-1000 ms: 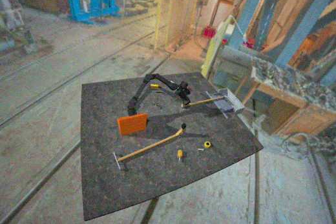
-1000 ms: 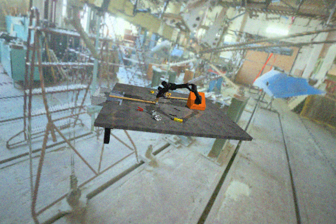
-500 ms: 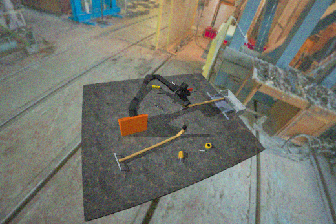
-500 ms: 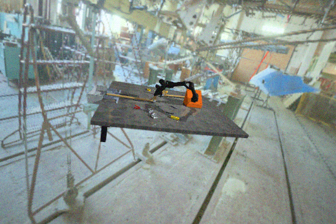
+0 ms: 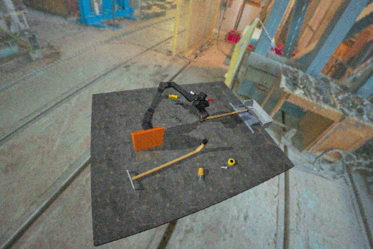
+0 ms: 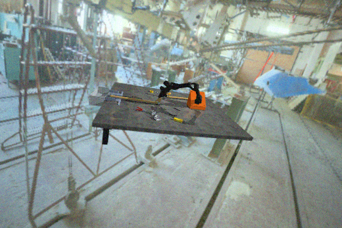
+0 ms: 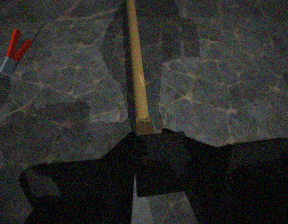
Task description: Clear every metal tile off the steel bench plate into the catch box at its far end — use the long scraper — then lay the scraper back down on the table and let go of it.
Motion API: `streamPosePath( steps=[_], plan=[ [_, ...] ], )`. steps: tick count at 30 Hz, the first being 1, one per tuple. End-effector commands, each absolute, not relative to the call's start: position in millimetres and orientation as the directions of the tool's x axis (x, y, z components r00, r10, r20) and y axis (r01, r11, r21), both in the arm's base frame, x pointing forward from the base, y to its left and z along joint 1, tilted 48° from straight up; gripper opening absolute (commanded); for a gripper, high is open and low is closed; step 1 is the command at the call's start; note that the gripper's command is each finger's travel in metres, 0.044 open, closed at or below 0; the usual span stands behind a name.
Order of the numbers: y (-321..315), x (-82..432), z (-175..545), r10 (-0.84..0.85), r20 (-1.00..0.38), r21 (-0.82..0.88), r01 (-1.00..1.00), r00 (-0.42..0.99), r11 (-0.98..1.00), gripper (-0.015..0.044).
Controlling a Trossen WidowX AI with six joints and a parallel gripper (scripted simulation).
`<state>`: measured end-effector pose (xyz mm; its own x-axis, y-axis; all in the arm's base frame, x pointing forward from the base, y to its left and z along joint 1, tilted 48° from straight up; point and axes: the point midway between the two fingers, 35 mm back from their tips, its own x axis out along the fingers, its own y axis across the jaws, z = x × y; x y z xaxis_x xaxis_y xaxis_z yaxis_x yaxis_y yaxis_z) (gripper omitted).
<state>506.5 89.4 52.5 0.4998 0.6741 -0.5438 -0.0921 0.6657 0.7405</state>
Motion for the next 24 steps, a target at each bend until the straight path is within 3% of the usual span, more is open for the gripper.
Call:
streamPosePath(
  steps=[1, 24],
  plan=[
    [83, 503, 60, 0.670, -0.535, 0.738, -0.102, 0.514, 0.667, 0.0000],
    [77, 470, 64, 0.668, -0.535, 0.738, -0.100, 0.516, 0.668, 0.0000]
  ],
)
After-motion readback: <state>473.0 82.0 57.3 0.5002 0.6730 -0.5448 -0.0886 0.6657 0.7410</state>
